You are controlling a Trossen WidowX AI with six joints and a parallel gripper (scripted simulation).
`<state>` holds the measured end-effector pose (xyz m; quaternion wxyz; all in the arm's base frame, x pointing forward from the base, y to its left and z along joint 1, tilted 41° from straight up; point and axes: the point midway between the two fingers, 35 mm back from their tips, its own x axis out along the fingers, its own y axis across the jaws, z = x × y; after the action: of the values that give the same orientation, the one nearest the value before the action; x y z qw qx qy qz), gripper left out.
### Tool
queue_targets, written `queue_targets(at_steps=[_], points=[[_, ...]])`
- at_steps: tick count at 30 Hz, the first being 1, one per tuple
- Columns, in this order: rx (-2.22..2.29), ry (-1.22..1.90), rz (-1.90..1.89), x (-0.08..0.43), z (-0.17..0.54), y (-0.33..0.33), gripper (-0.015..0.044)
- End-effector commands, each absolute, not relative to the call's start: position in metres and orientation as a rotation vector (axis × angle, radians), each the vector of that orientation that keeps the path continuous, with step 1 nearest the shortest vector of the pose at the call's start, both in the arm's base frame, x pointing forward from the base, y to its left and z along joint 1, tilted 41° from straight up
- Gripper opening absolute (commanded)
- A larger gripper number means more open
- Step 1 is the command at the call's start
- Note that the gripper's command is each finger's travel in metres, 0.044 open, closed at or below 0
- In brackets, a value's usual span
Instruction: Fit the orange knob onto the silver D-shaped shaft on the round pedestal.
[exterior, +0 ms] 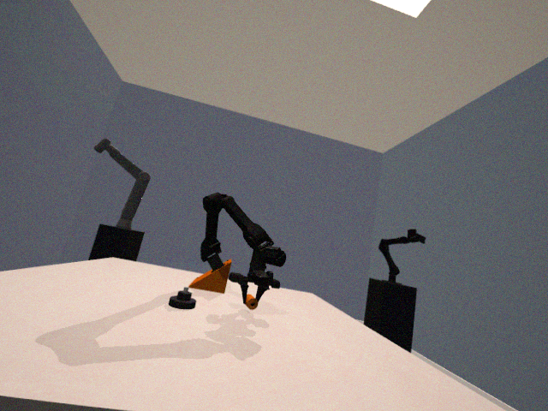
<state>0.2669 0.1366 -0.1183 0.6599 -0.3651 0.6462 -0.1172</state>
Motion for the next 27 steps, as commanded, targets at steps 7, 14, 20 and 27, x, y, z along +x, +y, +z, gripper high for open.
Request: queue_targets(at_steps=[7,14,20,27], points=[[-0.724,1.433,-0.351,0.2666,-0.1181,0.137,0.018],[-0.532,1.364,-0.511,0.2666,-0.1181,0.137,0.018],[-0.366,1.295,-0.642,0.2666,-0.1181,0.137,0.018],[-0.299,1.265,-0.693,0.2666,-0.1181,0.137,0.018]])
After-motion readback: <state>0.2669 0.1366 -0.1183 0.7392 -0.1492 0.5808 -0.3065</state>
